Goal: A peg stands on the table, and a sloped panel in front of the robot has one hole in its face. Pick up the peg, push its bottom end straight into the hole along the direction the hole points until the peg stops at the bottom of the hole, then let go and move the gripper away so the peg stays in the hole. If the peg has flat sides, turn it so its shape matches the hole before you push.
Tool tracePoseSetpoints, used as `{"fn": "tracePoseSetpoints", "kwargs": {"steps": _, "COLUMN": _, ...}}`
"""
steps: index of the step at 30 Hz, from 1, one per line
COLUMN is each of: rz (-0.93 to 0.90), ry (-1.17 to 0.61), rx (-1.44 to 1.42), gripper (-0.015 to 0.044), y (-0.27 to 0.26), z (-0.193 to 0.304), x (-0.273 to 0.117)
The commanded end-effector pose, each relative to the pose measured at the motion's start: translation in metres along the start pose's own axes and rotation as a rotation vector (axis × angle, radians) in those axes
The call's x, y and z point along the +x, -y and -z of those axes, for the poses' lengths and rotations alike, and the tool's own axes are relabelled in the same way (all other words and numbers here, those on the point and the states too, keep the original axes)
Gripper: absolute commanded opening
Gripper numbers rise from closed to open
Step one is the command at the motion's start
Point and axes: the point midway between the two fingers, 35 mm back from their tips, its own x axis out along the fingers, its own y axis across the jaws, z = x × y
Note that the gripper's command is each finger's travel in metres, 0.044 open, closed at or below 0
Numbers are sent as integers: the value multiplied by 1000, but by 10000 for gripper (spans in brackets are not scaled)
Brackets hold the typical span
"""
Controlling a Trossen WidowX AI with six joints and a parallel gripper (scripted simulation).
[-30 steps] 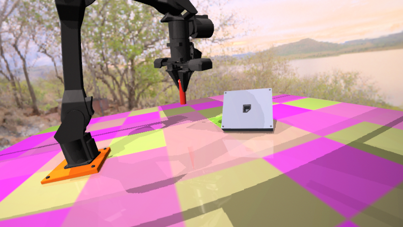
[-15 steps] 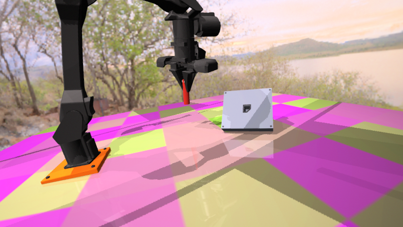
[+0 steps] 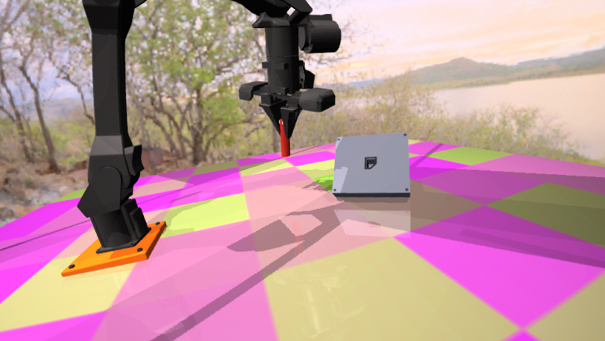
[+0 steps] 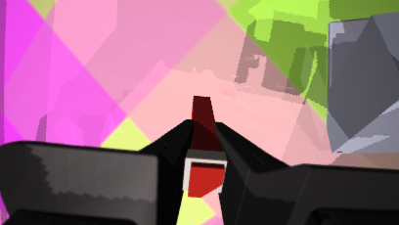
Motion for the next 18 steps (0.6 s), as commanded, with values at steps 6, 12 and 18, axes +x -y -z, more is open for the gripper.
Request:
{"fn": "tracePoseSetpoints", "kwargs": {"steps": 6, "rz": -22, "ry": 35, "rx": -21, "gripper": 0, "y": 10, "z": 1, "x": -3}}
{"fn": "tracePoseSetpoints", "kwargs": {"steps": 12, "rz": -34, "ry": 57, "rx": -31, "gripper": 0, "y": 17, "z": 3, "x": -5}}
{"fn": "tracePoseSetpoints", "kwargs": {"steps": 18, "rz": -44, "ry": 79, "rx": -41, "gripper": 0, "y": 24, "z": 4, "x": -7}}
